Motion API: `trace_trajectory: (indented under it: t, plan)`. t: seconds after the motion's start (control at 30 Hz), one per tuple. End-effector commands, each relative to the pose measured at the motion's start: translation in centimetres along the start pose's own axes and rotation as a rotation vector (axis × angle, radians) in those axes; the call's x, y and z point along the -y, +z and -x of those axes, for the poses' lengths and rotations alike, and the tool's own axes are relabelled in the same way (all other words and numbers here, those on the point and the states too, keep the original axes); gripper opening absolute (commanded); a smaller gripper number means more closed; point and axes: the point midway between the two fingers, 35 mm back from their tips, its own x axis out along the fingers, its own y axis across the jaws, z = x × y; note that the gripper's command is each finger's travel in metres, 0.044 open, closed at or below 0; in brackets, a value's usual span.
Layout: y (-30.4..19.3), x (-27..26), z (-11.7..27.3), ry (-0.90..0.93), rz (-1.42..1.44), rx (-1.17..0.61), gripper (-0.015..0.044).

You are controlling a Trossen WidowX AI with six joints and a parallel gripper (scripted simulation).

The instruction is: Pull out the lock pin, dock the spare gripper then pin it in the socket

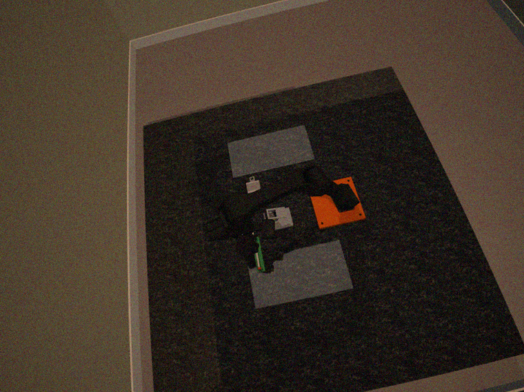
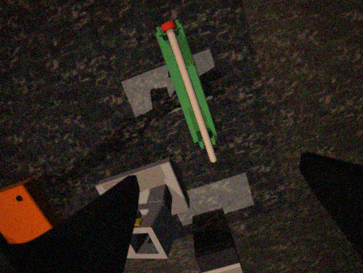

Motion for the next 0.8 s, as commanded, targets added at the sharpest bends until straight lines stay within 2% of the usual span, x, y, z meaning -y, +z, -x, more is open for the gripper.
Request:
trace_trajectory:
  t: [0.0,0.37,0.77]
  plan:
    - [-3.0,0.8,-1.0,-0.058,-0.385,-0.102,0.0440]
    - [-11.7,1.8,-2.1,-0.447,-1.534,-0.241,0.0440]
    - [-17.0,1.3,-2.1,-0.824,-2.166,-0.164,0.0440]
